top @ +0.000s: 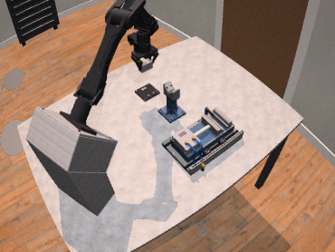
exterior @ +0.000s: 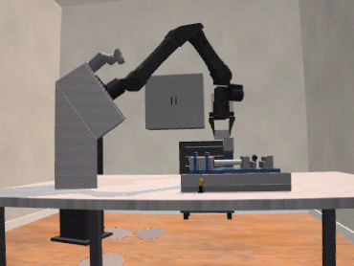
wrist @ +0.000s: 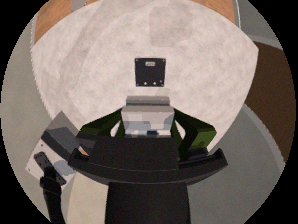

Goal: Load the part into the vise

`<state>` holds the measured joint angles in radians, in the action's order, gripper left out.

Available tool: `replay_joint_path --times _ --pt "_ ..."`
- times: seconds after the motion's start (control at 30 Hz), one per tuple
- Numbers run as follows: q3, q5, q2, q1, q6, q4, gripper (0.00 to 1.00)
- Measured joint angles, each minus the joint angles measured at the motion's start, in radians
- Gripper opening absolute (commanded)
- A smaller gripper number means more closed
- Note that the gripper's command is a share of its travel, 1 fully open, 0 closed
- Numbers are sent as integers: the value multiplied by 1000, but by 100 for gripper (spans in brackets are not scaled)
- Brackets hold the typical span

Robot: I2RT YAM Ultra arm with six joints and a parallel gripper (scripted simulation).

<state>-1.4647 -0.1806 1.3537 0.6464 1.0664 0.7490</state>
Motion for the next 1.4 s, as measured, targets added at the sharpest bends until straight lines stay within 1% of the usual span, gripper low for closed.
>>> replay_joint_path --times 0.37,0.63,0.9,1.4 --pt "-38 -21 -58 27 -16 102 0" --pt "-51 -30 -69 35 -23 141 0" --pt "-56 -32 -75 39 -26 161 0" --pt "-57 -33 -76 40 -26 166 0"
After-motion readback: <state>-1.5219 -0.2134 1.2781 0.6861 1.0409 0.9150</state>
